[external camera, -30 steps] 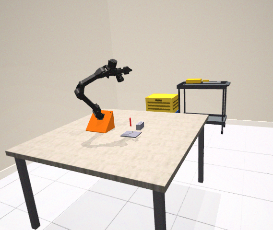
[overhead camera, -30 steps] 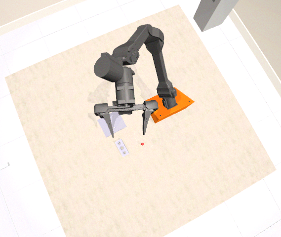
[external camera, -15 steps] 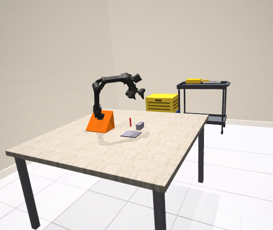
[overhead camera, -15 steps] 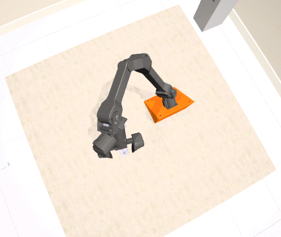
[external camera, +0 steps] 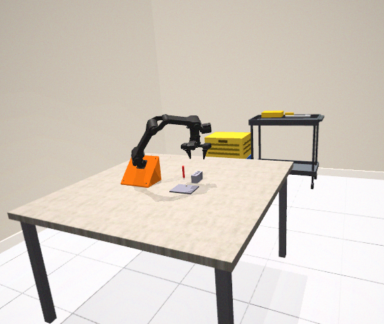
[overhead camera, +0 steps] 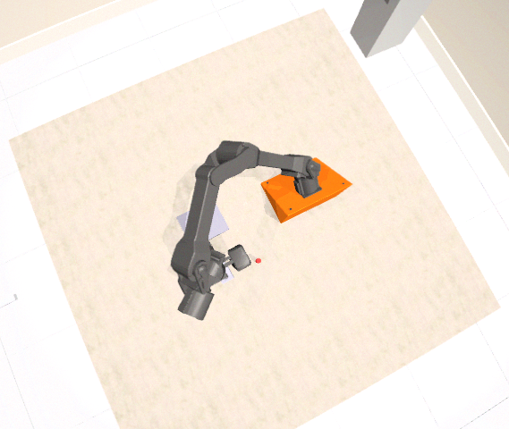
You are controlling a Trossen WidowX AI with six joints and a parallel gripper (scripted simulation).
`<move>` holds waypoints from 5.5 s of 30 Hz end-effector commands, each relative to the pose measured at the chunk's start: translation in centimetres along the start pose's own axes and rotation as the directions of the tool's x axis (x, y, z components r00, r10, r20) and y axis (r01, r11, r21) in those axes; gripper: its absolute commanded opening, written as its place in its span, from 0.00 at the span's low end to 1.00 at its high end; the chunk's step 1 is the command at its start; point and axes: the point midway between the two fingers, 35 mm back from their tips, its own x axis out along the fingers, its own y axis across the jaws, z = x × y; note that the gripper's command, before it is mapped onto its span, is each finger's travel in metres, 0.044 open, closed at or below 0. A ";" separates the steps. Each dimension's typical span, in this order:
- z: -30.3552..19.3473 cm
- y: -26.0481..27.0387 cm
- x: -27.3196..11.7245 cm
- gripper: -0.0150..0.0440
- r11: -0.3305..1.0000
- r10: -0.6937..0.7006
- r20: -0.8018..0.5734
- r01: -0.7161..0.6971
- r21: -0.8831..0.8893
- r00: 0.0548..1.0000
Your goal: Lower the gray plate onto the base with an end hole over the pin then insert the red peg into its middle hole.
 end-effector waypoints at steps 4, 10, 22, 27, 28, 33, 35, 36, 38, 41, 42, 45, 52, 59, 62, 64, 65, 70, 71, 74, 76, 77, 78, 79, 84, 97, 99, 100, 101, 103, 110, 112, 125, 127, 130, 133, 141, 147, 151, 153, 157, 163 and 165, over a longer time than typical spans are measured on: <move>0.6 -0.4 6.1 1.00 1.000 -0.013 0.015 0.013 -0.005 1.000; 0.7 -0.5 7.1 1.00 1.000 -0.013 0.016 0.013 -0.005 1.000; 0.8 -0.5 8.8 1.00 1.000 -0.012 0.016 0.013 -0.006 1.000; 0.8 -0.5 9.6 1.00 1.000 -0.013 0.016 0.013 -0.007 1.000; 0.8 -0.5 9.8 1.00 1.000 -0.013 0.016 0.013 -0.007 1.000; 0.9 -0.5 10.5 1.00 1.000 -0.013 0.016 0.013 -0.008 1.000; 0.9 -0.5 10.9 1.00 1.000 -0.013 0.016 0.013 -0.008 1.000; 0.9 -0.6 11.0 1.00 1.000 -0.013 0.016 0.013 -0.008 1.000; 0.9 -0.6 11.4 1.00 1.000 -0.013 0.017 0.013 -0.007 1.000; 0.9 -0.6 11.9 1.00 1.000 -0.013 0.017 0.013 -0.007 1.000; 0.9 -0.6 12.0 1.00 1.000 -0.013 0.018 0.013 -0.007 1.000; 1.0 -0.6 12.5 1.00 1.000 -0.013 0.018 0.013 -0.006 1.000; 1.0 -0.7 13.4 1.00 1.000 -0.013 0.019 0.013 -0.005 1.000; 1.0 -0.7 13.4 0.69 1.000 -0.013 0.019 0.013 -0.005 1.000; 1.0 -0.7 13.4 0.56 1.000 -0.013 0.019 0.013 -0.005 1.000; 1.0 -0.7 13.4 0.50 1.000 -0.013 0.019 0.013 -0.005 1.000; 1.0 -0.7 13.4 0.49 1.000 -0.013 0.019 0.013 -0.005 1.000; 1.0 -0.7 13.4 0.43 1.000 -0.013 0.019 0.013 -0.005 1.000; 1.0 -0.7 13.4 0.42 1.000 -0.013 0.019 0.013 -0.005 1.000; 1.0 -0.7 13.4 0.35 1.000 -0.013 0.019 0.013 -0.005 1.000; 1.0 -0.7 13.2 0.26 1.000 -0.013 0.019 0.013 -0.005 1.000; 0.9 -0.6 12.9 0.25 1.000 -0.012 0.018 0.012 -0.005 1.000; 0.9 -0.6 12.6 0.25 1.000 -0.012 0.018 0.012 -0.006 1.000; 0.8 -0.5 12.3 0.25 1.000 -0.012 0.017 0.012 -0.006 1.000; 0.6 -0.3 10.8 0.25 1.000 -0.011 0.014 0.011 -0.006 1.000; 0.1 -0.1 6.8 0.25 1.000 -0.009 0.008 0.009 -0.008 1.000; 0.1 -0.2 6.2 0.25 1.000 -0.009 0.008 0.009 -0.008 1.000; 0.0 -0.2 5.9 0.25 1.000 -0.009 0.008 0.009 -0.008 1.000; 0.0 -0.2 5.6 0.25 1.000 -0.009 0.008 0.010 -0.008 1.000; 0.0 -0.2 5.0 0.25 1.000 -0.010 0.008 0.010 -0.008 1.000; -0.1 -0.5 2.8 0.25 1.000 -0.011 0.009 0.011 -0.008 1.000; -0.1 -0.5 2.2 0.25 1.000 -0.012 0.009 0.012 -0.007 1.000; 0.2 -0.9 0.0 0.25 1.000 -0.013 0.009 0.013 -0.009 1.000; 0.6 -0.8 0.1 0.25 1.000 -0.012 0.006 0.012 -0.012 1.000; 1.3 -0.6 0.5 0.25 1.000 -0.010 0.001 0.010 -0.017 1.000; 2.1 -0.5 0.9 0.25 1.000 -0.009 -0.003 0.009 -0.025 1.000; 4.5 -0.1 1.9 0.25 0.999 -0.008 -0.007 0.007 -0.050 1.000; 6.3 0.1 2.7 0.25 0.998 -0.007 -0.008 0.006 -0.068 1.000; 7.5 0.1 3.3 0.25 0.997 -0.006 -0.007 0.006 -0.080 1.000; 8.1 0.1 3.5 0.25 0.996 -0.006 -0.007 0.006 -0.085 1.000; 9.3 0.1 4.1 0.25 0.995 -0.006 -0.005 0.006 -0.097 1.000; 11.0 -0.1 4.9 0.25 0.993 -0.007 -0.001 0.006 -0.114 1.000; 11.6 -0.1 5.2 0.25 0.993 -0.007 0.001 0.007 -0.119 1.000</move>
